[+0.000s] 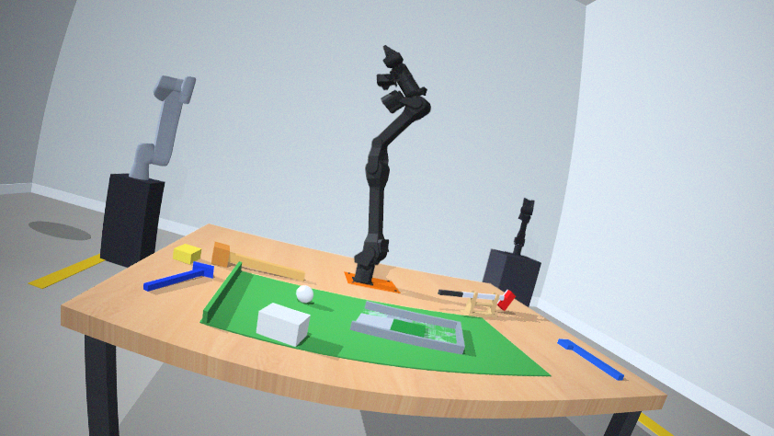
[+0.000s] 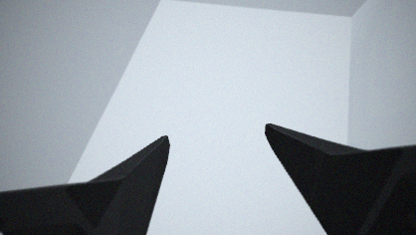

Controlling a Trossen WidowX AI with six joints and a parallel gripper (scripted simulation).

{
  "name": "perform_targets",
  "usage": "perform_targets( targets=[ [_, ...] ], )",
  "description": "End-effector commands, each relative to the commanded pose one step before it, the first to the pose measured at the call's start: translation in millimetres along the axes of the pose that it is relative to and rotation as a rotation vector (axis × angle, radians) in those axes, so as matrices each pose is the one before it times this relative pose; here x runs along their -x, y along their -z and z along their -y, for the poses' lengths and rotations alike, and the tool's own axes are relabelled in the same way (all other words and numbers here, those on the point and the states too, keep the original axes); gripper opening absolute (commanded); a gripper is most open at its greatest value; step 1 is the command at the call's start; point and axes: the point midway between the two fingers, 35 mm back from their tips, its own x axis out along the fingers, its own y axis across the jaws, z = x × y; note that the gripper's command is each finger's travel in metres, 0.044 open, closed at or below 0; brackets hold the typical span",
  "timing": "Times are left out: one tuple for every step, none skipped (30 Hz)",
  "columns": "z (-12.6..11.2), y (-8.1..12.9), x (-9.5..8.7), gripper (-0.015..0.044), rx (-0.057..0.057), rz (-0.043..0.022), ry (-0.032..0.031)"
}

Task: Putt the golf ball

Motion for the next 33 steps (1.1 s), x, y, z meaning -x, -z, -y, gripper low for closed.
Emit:
perform_targets(
  targets=[
    [0.45,1.64,1.03,0.0426,0.0028,-0.00442,0.00107],
    [1.40,4.91,3.10,0.0440,0.0085,-0.01324,0.00325],
    [2.46,8.14,5.17,0.0440,0.0145,-0.02194,0.00553],
    [3.16,9.73,6.17,0.0440,0.0179,-0.02614,0.00684],
    [3.30,9.69,5.99,0.0440,0.0185,-0.02624,0.00683],
    [1.36,9.43,3.02,0.0440,0.0190,-0.03455,0.00074],
    [1.24,9.45,2.91,0.0440,0.0189,-0.03442,0.00033],
    [1.08,9.39,2.75,0.0440,0.0186,-0.03416,-0.00017],
    [0.95,9.40,2.65,0.0440,0.0184,-0.03403,-0.00058],
    [0.83,9.42,2.57,0.0440,0.0182,-0.03394,-0.00097],
    [0.85,2.10,0.99,0.0440,-0.0025,-0.00543,0.00348],
    [2.54,6.04,2.87,0.0440,-0.0072,-0.01555,0.01022],
    [4.45,9.90,4.74,0.0440,-0.0115,-0.02526,0.01746],
    [5.05,12.20,5.26,0.0440,-0.0050,-0.03372,0.01776],
    [2.62,14.21,3.94,0.0440,0.0271,-0.05004,0.00290],
    [1.88,13.33,3.31,0.0440,0.0284,-0.04759,0.00021],
    [1.54,13.18,3.08,0.0440,0.0285,-0.04690,-0.00099],
    [1.30,13.26,2.95,0.0440,0.0283,-0.04679,-0.00176],
    [1.08,13.36,2.84,0.0440,0.0281,-0.04676,-0.00248],
    [0.86,13.47,2.73,0.0440,0.0278,-0.04674,-0.00317],
    [0.78,15.45,3.01,0.0440,0.0283,-0.05329,-0.00481],
    [0.59,16.58,3.07,0.0440,0.0298,-0.05674,-0.00585],
    [0.34,16.72,2.90,0.0440,0.0294,-0.05675,-0.00661],
    [0.07,16.83,2.72,0.0440,0.0290,-0.05670,-0.00736],
    [-0.19,16.94,2.54,0.0440,0.0285,-0.05665,-0.00812],
    [-0.46,17.03,2.36,0.0440,0.0280,-0.05658,-0.00888],
    [-0.73,17.11,2.17,0.0440,0.0275,-0.05651,-0.00965],
    [-1.00,17.18,1.98,0.0440,0.0270,-0.05642,-0.01042],
    [-1.27,17.24,1.79,0.0440,0.0265,-0.05632,-0.01120],
    [-1.55,17.28,1.60,0.0440,0.0259,-0.05621,-0.01198],
    [-1.67,16.85,1.27,0.0440,0.0258,-0.05495,-0.01216],
    [-1.95,16.92,1.09,0.0440,0.0253,-0.05500,-0.01301],
    [-2.22,16.92,0.90,0.0440,0.0248,-0.05484,-0.01382]
  ],
)
